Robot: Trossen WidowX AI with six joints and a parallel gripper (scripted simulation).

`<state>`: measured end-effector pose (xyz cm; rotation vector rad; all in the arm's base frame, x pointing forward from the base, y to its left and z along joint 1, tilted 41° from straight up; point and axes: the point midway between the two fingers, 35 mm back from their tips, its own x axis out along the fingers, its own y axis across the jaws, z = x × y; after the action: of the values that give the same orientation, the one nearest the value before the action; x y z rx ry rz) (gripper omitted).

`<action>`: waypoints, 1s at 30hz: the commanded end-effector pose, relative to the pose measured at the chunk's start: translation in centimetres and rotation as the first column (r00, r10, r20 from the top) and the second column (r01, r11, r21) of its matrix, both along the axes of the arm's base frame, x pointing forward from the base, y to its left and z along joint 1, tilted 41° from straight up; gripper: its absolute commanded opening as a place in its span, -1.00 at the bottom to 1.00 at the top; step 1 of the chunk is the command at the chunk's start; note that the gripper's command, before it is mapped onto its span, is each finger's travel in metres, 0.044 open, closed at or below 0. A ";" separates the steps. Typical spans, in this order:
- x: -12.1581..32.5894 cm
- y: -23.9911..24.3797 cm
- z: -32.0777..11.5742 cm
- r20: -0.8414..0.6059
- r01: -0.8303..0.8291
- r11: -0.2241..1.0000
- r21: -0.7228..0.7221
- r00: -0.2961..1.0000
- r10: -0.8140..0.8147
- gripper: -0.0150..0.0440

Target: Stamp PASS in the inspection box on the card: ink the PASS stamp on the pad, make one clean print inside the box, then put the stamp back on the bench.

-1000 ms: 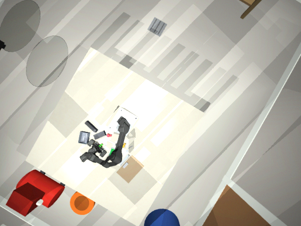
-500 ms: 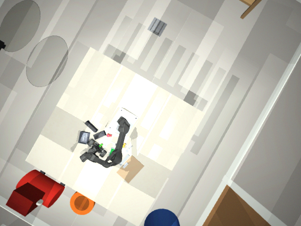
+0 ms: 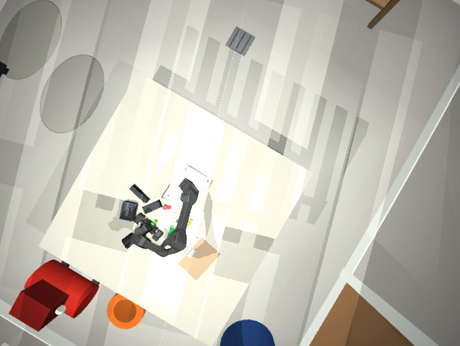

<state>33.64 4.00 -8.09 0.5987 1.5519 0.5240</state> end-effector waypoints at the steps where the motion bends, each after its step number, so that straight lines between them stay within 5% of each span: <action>1: 0.0 0.2 0.0 0.001 -0.004 1.000 0.003 1.000 0.004 -0.49; 30: 0.2 -1.2 1.6 0.001 -0.004 1.000 0.001 1.000 0.004 -0.49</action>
<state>33.62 3.25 -6.93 0.6023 1.5571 0.5297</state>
